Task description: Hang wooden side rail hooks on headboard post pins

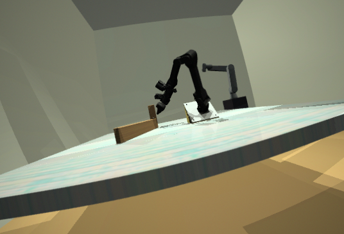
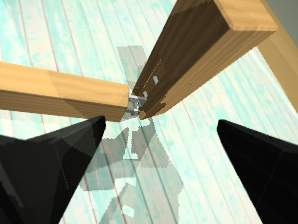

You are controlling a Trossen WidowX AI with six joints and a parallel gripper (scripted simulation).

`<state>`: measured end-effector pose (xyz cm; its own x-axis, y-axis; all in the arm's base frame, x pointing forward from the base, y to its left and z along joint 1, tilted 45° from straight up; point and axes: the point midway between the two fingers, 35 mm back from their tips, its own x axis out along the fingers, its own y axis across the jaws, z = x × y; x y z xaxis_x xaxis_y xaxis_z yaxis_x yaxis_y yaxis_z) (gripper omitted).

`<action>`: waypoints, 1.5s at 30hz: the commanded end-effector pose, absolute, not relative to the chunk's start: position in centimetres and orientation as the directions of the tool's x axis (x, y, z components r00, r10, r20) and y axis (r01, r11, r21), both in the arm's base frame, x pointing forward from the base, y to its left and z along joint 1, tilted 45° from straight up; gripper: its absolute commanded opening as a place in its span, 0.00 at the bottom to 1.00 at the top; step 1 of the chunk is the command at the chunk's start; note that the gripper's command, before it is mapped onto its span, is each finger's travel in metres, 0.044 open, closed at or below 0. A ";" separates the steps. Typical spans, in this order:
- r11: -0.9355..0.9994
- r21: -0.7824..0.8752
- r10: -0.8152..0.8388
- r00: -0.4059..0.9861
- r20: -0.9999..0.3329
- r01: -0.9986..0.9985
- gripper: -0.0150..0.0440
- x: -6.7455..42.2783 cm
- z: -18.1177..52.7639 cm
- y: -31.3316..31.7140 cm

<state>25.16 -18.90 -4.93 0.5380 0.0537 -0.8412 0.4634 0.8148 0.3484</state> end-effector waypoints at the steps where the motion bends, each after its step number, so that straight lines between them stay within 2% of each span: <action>1: 0.339 0.317 -0.166 0.388 -0.907 0.886 1.00 26.6 -1.6 -18.3; 4: 0.247 0.318 -0.204 0.370 -0.906 0.915 1.00 26.7 -1.0 -18.2; 35: 0.247 0.318 -0.204 0.370 -0.906 0.915 1.00 26.7 -1.0 -18.2; 37: 0.296 0.303 -0.184 0.365 -0.913 0.906 1.00 27.0 -1.1 -18.2; 40: 0.497 0.250 -0.100 0.341 -0.935 0.831 1.00 28.3 -1.2 -18.2; 45: 0.782 0.220 0.051 0.292 -0.955 0.583 1.00 30.3 -1.3 -18.1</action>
